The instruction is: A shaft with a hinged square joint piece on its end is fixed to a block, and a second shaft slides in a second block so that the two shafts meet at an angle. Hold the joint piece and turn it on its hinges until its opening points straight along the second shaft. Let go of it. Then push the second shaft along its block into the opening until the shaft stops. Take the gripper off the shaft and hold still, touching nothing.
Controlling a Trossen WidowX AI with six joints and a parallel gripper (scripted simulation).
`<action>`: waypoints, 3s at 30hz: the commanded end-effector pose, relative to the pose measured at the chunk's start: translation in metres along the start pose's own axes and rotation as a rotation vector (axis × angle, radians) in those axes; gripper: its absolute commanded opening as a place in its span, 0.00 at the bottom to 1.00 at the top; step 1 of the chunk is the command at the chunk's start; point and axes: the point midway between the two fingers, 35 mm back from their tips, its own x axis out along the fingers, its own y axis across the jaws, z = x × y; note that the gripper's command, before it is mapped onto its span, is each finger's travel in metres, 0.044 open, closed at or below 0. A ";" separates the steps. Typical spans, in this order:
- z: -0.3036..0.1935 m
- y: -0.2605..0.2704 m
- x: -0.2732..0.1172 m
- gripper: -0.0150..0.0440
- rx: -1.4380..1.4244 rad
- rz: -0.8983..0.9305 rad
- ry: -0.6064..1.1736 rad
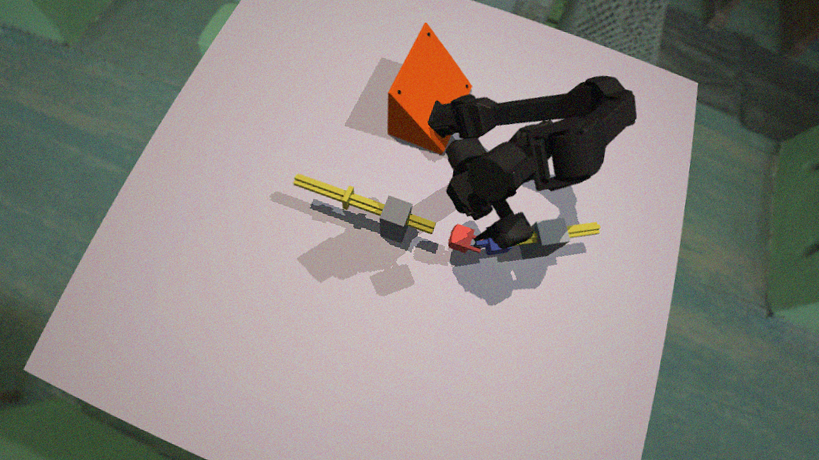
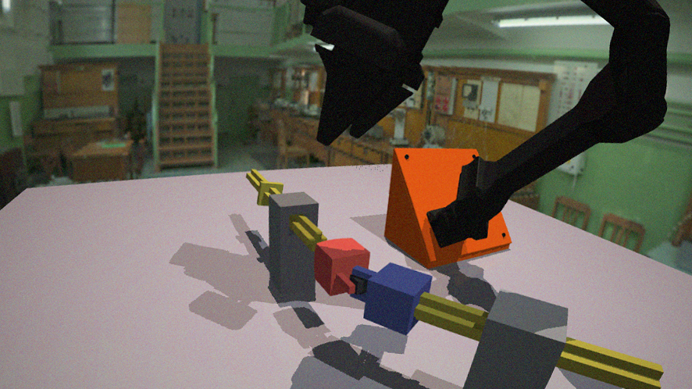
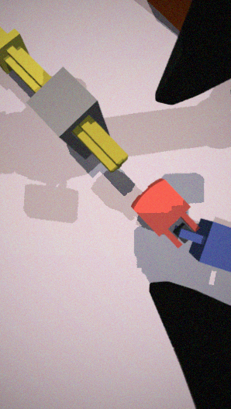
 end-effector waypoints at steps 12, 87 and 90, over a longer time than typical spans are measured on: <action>0.068 -0.036 0.019 1.00 -0.159 -0.051 0.077; 0.177 -0.231 0.185 1.00 0.768 -0.063 0.275; 0.176 -0.231 0.186 1.00 0.774 -0.063 0.274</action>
